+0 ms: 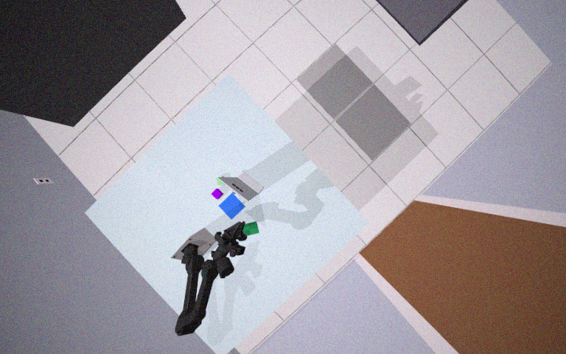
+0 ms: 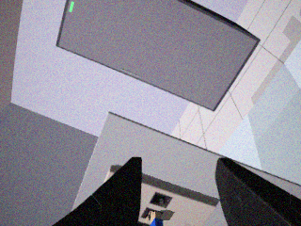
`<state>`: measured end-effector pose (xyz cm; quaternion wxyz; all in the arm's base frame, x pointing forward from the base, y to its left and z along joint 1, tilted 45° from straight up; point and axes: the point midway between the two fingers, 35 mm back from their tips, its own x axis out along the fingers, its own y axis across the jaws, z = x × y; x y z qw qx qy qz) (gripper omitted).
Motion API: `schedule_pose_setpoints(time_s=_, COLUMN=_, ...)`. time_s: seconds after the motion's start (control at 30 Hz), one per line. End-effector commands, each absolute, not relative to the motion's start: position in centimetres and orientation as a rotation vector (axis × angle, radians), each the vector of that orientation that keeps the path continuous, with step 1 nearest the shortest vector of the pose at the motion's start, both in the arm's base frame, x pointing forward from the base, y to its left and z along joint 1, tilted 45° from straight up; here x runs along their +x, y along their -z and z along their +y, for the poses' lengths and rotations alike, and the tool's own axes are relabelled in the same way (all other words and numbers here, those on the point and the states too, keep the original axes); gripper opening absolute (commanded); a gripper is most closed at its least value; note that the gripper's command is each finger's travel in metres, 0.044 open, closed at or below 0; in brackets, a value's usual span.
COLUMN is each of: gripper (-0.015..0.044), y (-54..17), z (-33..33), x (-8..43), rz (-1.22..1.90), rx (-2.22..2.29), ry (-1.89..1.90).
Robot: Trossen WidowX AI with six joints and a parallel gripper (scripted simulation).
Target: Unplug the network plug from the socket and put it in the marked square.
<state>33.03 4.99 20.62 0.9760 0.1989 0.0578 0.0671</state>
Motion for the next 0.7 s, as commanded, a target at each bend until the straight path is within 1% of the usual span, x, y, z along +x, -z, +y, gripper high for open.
schedule_pose_setpoints(time_s=0.0, gripper=0.0156, y=-17.2, z=6.4, x=32.4, rz=0.180, rx=0.505, ry=-0.156)
schedule_pose_setpoints(time_s=0.4, gripper=0.0156, y=-10.3, z=9.4, x=28.6, rz=0.334, rx=0.760, ry=-0.199)
schedule_pose_setpoints(time_s=0.67, gripper=0.0156, y=-10.0, z=9.6, x=28.5, rz=0.343, rx=0.773, ry=-0.201)
